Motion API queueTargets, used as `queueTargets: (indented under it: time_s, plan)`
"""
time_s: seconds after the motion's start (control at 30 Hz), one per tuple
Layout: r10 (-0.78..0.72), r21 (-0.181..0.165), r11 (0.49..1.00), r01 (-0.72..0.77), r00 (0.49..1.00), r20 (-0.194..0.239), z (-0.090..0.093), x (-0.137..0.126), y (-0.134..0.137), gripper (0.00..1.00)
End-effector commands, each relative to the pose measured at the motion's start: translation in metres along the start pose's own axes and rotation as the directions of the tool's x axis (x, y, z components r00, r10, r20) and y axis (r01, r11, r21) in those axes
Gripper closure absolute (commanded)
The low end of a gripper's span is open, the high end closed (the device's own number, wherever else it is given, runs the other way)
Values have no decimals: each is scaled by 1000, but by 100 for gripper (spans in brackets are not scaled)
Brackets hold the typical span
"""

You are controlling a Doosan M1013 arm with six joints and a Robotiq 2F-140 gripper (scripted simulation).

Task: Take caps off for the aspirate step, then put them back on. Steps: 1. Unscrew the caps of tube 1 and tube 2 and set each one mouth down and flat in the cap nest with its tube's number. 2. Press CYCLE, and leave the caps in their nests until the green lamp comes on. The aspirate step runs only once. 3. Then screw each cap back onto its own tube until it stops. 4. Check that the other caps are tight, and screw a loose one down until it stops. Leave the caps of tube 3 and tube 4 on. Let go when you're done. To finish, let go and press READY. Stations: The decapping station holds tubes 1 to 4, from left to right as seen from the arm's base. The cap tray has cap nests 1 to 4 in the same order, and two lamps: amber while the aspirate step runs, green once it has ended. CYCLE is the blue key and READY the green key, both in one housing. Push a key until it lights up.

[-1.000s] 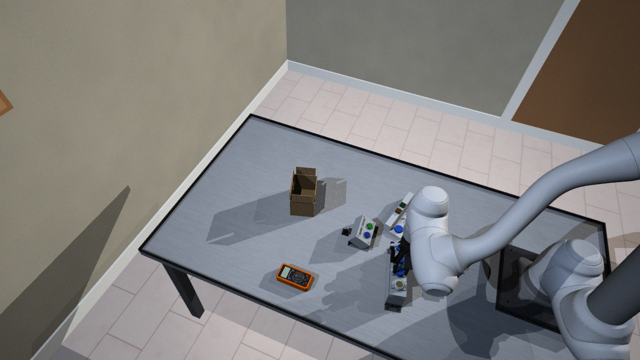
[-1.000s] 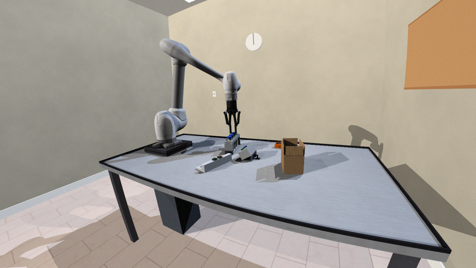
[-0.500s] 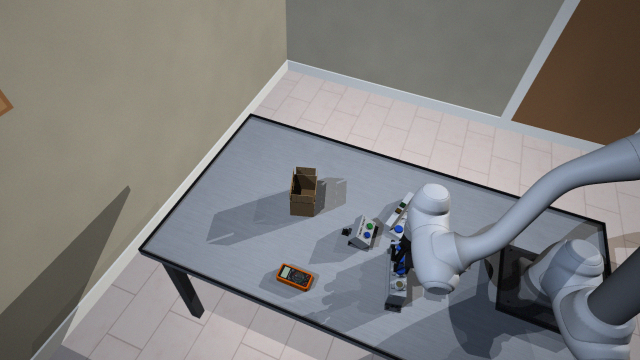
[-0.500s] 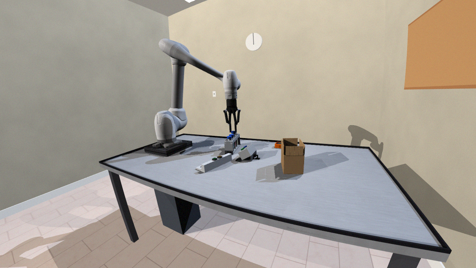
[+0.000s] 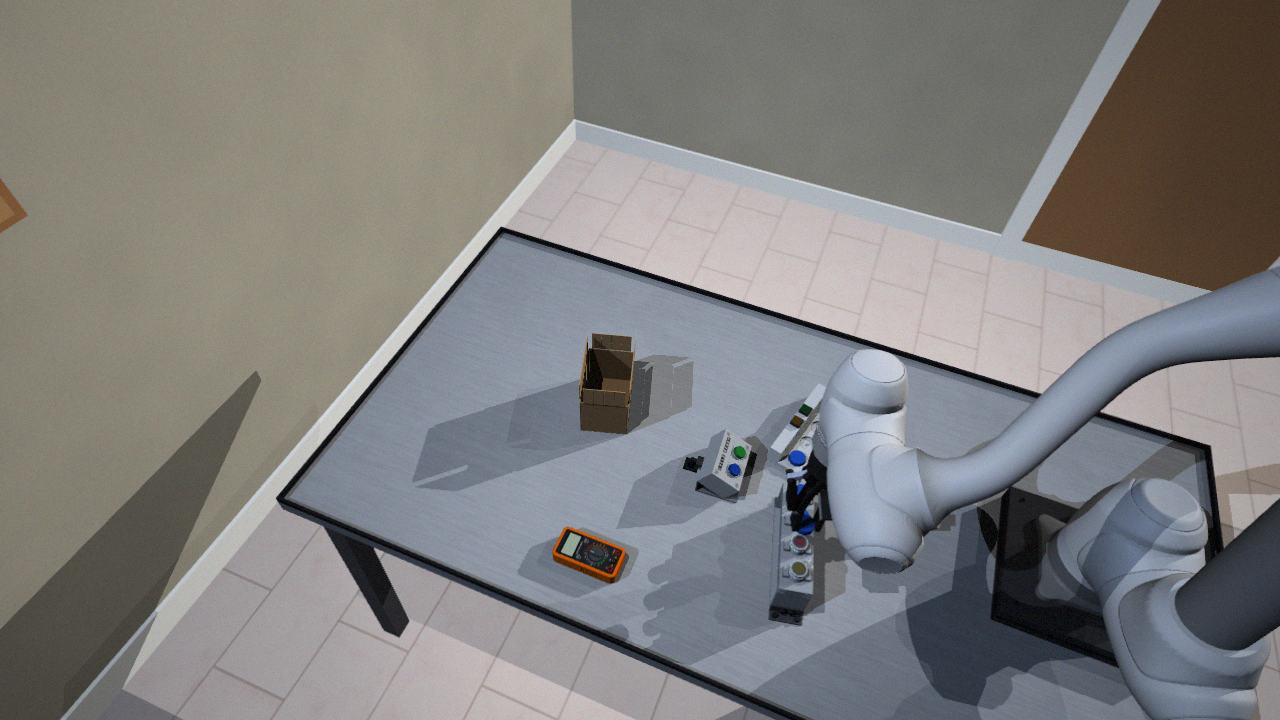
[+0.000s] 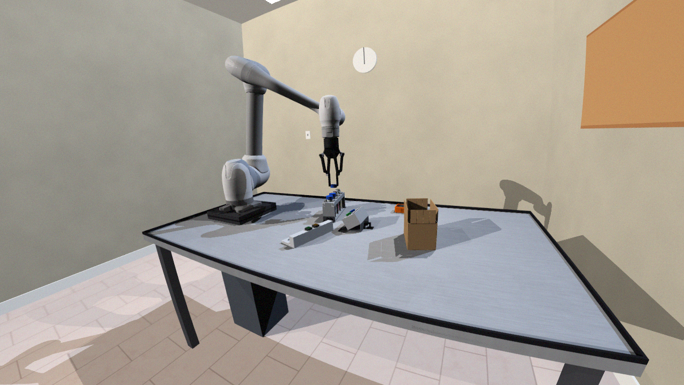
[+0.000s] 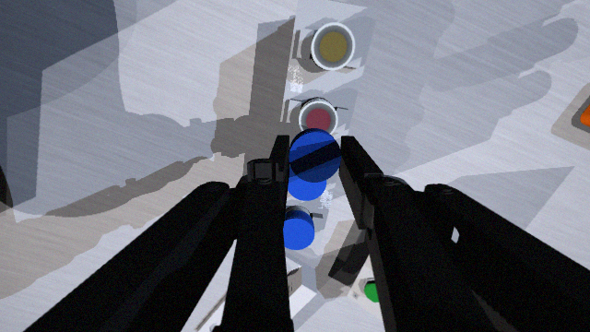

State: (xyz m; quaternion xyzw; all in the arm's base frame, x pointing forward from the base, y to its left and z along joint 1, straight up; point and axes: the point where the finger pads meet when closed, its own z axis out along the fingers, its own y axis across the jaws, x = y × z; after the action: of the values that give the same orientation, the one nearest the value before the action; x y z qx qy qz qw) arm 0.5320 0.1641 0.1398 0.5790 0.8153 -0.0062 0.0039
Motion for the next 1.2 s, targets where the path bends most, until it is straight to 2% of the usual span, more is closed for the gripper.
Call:
queueTargets:
  time_s: [0.0, 0.07, 0.23, 0.47, 0.5, 0.57, 1.07, 1.13, 1.17]
  plan:
    - [-182, -5, 983, 182, 983, -13, 0, -19, -5, 70]
    - [-357, -7, 934, 357, 934, -12, 0, -35, -9, 70]
    - [-557, -8, 831, 557, 830, -8, 0, -58, -16, 70]
    - [-797, -10, 604, 797, 604, -5, 1, -93, -26, 70]
    - [-808, -13, 589, 808, 589, -7, 1, -101, -28, 70]
    - [-808, -13, 589, 808, 589, -7, 1, -101, -28, 70]
    - [-808, -12, 589, 808, 589, -6, 3, -217, -61, 70]
    - [-808, -12, 589, 808, 589, -6, 3, -217, -61, 70]
    - [-808, -12, 589, 808, 589, -6, 3, -226, -63, 70]
